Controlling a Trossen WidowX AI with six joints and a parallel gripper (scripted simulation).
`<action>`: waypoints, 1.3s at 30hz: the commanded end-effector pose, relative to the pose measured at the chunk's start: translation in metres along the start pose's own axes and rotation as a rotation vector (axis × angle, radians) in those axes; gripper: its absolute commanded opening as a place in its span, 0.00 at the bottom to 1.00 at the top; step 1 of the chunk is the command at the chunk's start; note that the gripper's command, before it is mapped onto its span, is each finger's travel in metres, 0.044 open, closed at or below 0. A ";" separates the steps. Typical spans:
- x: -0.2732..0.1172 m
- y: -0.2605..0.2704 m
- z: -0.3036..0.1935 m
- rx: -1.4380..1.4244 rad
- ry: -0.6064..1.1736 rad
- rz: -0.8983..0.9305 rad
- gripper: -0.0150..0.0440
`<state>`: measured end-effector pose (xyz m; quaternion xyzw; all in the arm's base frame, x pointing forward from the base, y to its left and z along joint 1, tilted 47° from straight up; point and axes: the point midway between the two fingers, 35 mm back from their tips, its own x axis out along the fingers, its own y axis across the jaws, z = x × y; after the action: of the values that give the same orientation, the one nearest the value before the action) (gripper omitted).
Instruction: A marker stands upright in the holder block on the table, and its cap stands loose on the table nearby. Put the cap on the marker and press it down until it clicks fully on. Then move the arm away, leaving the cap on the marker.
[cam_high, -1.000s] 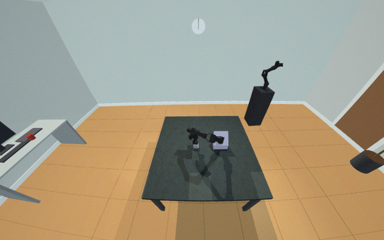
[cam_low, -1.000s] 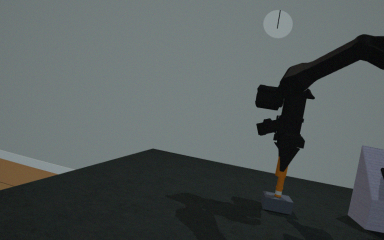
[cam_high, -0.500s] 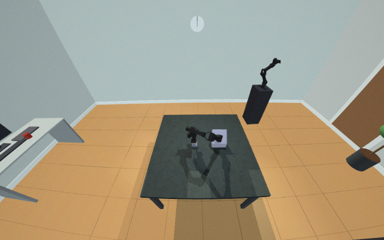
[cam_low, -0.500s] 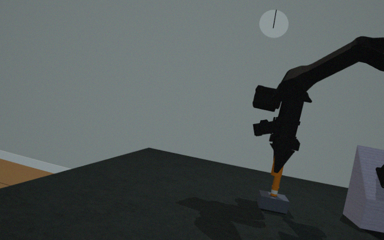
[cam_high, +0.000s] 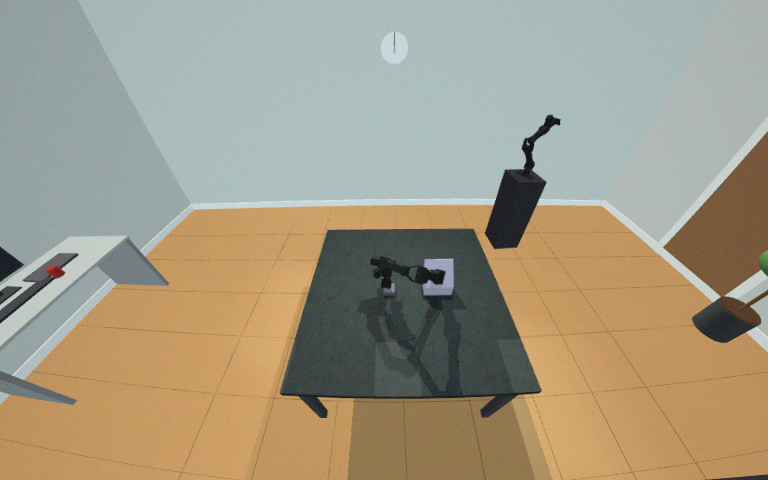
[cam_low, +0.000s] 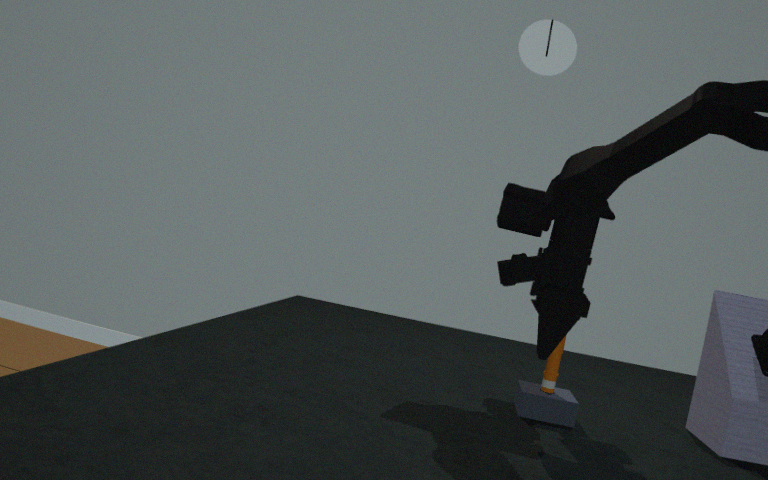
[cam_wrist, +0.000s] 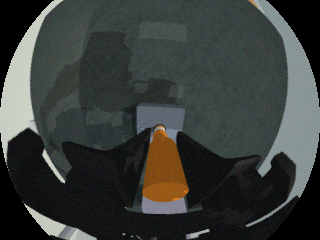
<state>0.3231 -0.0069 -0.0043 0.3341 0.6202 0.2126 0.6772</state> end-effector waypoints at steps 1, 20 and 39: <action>0.025 0.002 -0.006 -0.006 0.051 0.009 0.25; 0.040 0.004 0.003 -0.006 0.051 0.010 0.25; 0.041 0.004 0.004 -0.006 0.051 0.010 0.25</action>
<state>0.3331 0.0232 -0.0293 0.3304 0.6329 0.2275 0.6622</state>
